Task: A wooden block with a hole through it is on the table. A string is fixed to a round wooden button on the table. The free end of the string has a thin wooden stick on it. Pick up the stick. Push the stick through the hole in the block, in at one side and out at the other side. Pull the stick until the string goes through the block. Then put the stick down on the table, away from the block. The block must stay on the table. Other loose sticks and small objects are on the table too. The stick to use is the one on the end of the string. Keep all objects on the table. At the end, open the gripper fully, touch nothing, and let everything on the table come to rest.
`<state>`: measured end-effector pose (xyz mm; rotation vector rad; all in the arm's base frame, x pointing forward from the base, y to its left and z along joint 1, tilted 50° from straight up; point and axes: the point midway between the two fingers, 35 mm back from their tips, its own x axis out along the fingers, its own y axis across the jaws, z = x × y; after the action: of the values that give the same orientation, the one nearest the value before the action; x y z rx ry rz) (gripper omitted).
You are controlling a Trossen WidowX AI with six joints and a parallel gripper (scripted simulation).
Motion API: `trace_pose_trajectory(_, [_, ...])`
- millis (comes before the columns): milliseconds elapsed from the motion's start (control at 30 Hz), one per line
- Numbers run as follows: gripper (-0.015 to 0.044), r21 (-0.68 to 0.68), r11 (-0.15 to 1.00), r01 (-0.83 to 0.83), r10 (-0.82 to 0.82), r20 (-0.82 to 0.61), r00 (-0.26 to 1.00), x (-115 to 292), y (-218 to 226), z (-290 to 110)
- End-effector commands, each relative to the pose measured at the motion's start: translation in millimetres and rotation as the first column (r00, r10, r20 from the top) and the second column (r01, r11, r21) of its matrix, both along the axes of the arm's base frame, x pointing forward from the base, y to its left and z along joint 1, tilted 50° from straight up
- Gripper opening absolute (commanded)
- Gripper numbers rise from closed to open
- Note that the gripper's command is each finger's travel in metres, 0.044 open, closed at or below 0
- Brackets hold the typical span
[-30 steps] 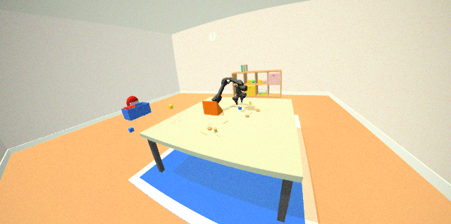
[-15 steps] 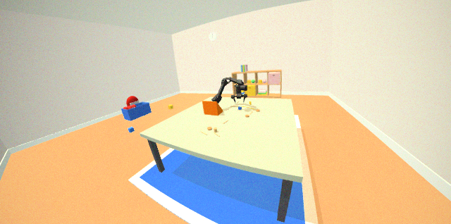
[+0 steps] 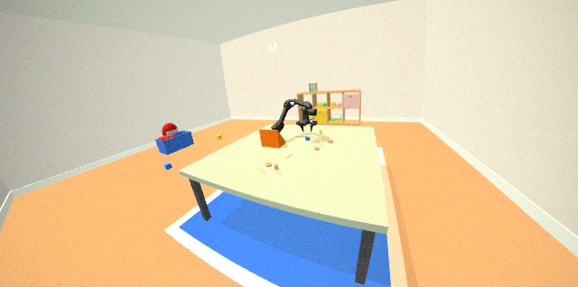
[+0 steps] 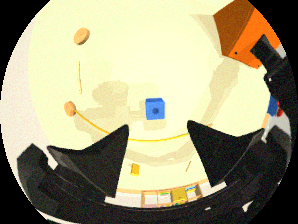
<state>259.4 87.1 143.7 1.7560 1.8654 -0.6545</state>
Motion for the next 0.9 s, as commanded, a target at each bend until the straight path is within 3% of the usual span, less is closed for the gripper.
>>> trace_pose_trajectory(0, [0.0256,-0.004,1.000,0.005,-0.005,-0.006,1.000,0,0,0])
trace_pose_trajectory(867, [0.0243,-0.007,1.000,0.005,-0.005,-0.005,1.000,0,18,-16])
